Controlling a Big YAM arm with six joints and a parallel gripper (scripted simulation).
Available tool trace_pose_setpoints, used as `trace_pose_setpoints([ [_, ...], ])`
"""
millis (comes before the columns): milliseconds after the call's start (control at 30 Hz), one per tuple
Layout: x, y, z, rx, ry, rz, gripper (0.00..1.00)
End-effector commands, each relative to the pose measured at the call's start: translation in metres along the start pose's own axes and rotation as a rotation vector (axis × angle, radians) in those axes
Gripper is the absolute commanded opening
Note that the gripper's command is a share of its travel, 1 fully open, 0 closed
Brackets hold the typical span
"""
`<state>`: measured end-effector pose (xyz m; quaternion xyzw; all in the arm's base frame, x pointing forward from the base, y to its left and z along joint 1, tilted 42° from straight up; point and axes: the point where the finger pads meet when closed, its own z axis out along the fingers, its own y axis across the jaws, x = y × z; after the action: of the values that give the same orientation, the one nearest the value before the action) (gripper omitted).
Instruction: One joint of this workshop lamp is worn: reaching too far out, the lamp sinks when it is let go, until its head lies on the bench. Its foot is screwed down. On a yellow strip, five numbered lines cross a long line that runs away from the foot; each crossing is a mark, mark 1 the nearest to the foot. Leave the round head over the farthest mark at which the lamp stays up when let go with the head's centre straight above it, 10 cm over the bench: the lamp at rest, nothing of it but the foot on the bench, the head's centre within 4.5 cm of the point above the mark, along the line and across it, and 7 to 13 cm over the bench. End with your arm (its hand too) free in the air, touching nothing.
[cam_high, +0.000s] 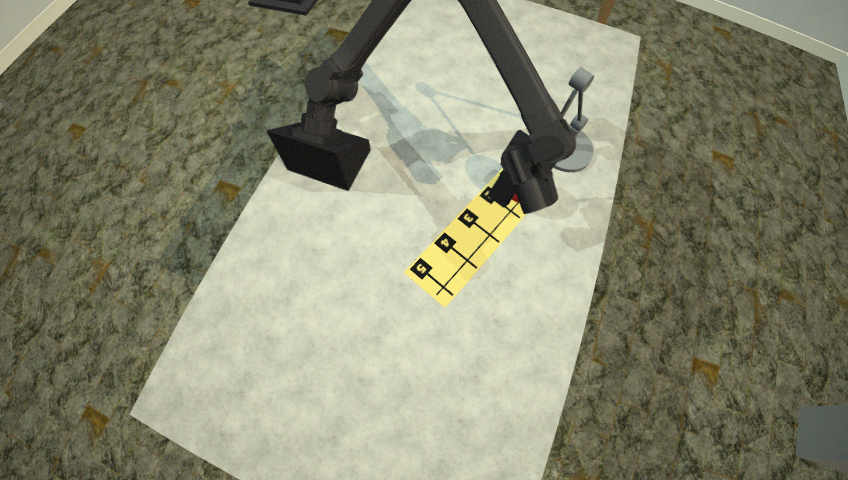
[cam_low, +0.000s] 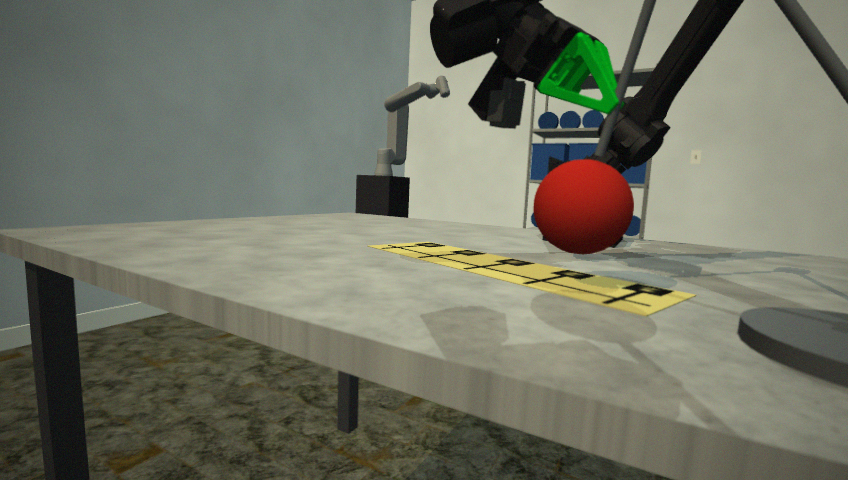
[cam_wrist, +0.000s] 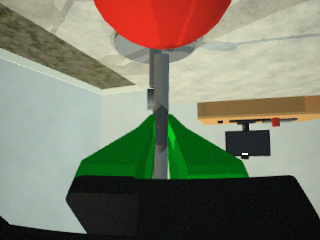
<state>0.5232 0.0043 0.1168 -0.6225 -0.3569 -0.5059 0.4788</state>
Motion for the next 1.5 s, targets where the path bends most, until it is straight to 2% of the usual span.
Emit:
trace_pose_setpoints([
  [0,-0.005,0.013,-0.030,-0.011,0.025,-0.005,0.00],
  [533,-0.005,0.013,-0.030,-0.011,0.025,-0.005,0.00],
  [1033,-0.020,0.023,-0.067,-0.011,0.025,-0.005,0.00],
  [1467,-0.016,0.027,-0.060,-0.011,0.025,-0.005,0.00],
])
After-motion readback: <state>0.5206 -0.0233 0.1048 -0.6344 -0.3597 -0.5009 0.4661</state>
